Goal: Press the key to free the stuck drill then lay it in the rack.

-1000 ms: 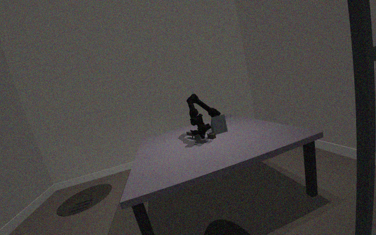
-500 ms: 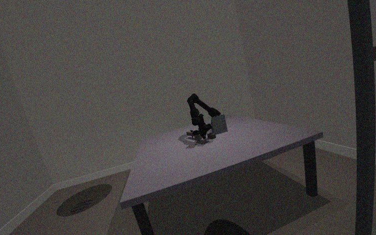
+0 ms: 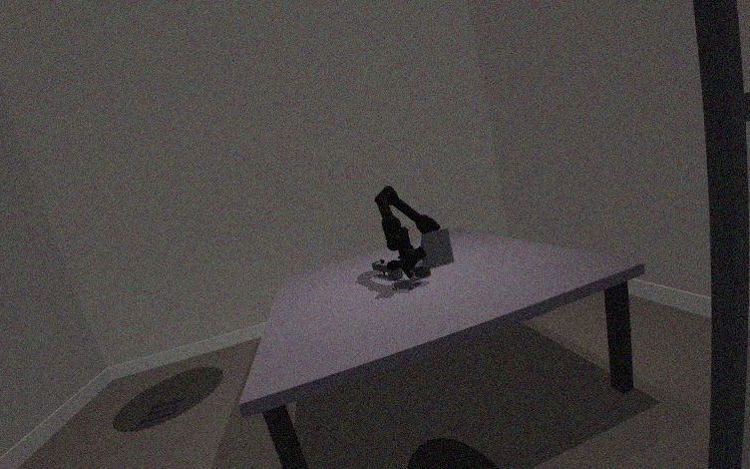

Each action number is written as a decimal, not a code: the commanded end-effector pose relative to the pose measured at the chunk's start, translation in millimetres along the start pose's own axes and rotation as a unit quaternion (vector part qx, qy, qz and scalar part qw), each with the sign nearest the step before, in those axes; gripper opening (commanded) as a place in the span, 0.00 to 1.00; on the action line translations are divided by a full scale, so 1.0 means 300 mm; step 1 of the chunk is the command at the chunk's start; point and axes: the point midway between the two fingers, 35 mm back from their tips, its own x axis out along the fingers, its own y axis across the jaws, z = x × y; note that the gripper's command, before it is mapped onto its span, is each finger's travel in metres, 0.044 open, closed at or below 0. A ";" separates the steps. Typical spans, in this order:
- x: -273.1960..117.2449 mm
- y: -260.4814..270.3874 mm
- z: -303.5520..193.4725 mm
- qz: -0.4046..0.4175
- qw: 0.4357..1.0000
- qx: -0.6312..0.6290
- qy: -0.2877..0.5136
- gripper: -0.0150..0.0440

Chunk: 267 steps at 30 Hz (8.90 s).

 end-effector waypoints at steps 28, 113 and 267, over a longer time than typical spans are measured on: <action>-0.024 0.000 0.103 -0.001 1.000 0.002 -0.003 0.25; -0.140 0.100 0.116 0.000 1.000 0.001 -0.004 0.25; 0.047 0.253 0.140 0.001 1.000 0.000 -0.003 0.25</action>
